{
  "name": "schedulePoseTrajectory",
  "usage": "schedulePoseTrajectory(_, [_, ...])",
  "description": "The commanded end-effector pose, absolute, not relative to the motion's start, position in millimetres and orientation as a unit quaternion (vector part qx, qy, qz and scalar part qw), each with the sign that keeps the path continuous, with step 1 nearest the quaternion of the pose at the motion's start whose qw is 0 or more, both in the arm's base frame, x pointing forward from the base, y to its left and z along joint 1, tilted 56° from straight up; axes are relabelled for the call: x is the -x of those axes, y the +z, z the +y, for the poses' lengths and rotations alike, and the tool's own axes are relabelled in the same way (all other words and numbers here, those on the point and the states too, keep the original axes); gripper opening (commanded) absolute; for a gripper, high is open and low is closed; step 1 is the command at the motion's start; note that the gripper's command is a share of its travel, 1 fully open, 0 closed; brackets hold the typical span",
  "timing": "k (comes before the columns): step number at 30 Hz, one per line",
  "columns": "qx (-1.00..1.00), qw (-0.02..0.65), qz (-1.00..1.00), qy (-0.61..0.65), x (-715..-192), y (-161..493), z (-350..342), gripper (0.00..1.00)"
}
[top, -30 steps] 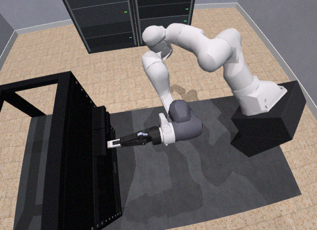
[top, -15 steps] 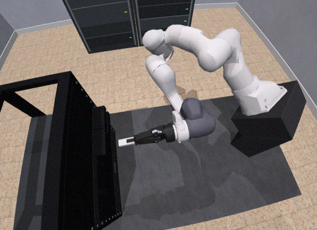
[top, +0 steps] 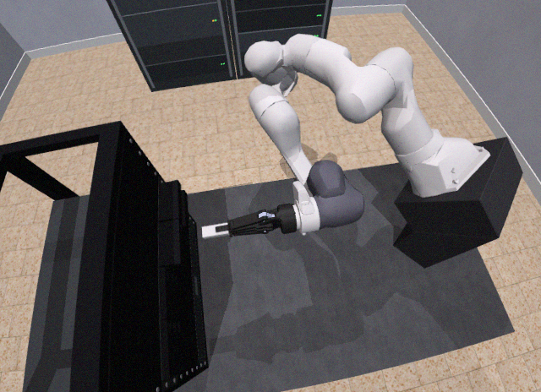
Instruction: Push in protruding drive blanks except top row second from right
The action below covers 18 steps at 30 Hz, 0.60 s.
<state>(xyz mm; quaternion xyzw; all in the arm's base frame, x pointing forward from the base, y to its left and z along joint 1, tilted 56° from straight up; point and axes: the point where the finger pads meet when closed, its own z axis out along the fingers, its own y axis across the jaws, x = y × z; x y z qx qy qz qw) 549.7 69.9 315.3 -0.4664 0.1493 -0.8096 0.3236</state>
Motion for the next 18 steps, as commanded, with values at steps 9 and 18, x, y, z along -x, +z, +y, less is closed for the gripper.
schedulePoseTrajectory(9, [0.467,0.335,0.154,-0.803,-533,344,26,0.0])
schedulePoseTrajectory(18, [0.467,0.335,0.154,-0.803,-525,359,3,0.0])
